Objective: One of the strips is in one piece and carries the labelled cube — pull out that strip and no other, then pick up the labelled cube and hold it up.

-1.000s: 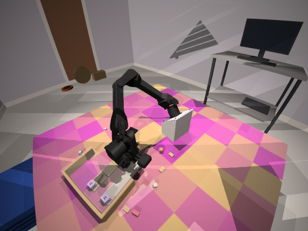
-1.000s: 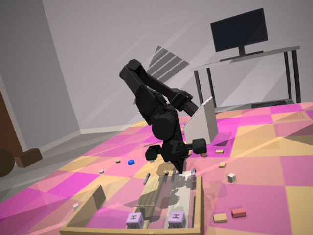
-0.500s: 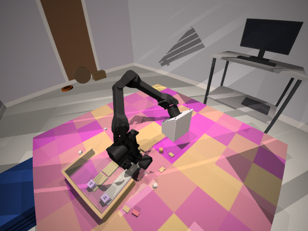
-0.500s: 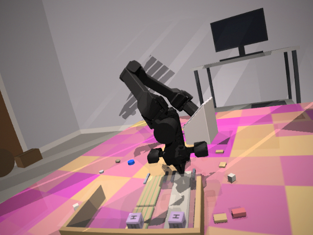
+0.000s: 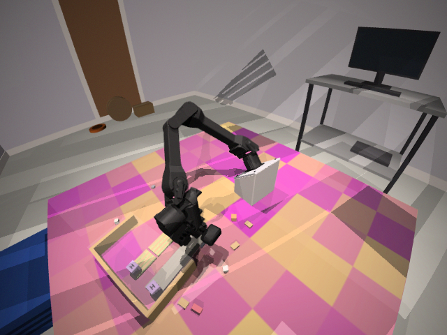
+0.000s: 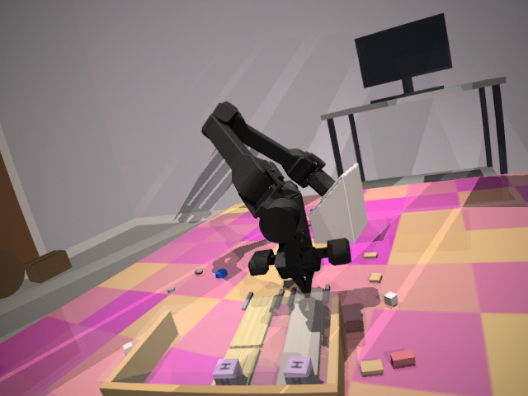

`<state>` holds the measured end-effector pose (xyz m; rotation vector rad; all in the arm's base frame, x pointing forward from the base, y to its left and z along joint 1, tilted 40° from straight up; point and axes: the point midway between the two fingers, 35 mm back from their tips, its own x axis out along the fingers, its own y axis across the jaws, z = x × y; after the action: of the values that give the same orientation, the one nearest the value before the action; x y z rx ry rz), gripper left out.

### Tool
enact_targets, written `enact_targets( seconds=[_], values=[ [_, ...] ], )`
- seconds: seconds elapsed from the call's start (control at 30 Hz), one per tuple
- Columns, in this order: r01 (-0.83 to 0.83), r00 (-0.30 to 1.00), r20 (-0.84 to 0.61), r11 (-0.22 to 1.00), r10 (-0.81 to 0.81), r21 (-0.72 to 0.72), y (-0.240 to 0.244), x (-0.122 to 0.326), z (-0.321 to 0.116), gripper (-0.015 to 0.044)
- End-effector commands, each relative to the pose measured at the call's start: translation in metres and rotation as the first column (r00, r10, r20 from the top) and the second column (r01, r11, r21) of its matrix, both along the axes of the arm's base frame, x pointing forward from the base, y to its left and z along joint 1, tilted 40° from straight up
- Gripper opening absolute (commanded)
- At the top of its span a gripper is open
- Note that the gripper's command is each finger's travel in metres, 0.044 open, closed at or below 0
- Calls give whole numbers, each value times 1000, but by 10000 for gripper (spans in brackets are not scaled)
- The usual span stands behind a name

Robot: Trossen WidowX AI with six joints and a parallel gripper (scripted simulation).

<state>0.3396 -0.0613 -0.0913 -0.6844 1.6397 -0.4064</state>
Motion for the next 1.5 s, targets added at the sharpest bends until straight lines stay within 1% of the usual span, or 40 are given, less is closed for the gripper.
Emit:
enact_targets(
  seconds=[0.0,1.47],
  values=[
    [-5,1000,-4,1000,5,-3,-1,0,0,0],
    [-5,1000,-4,1000,5,-3,-4,-1,-3,0]
  ],
)
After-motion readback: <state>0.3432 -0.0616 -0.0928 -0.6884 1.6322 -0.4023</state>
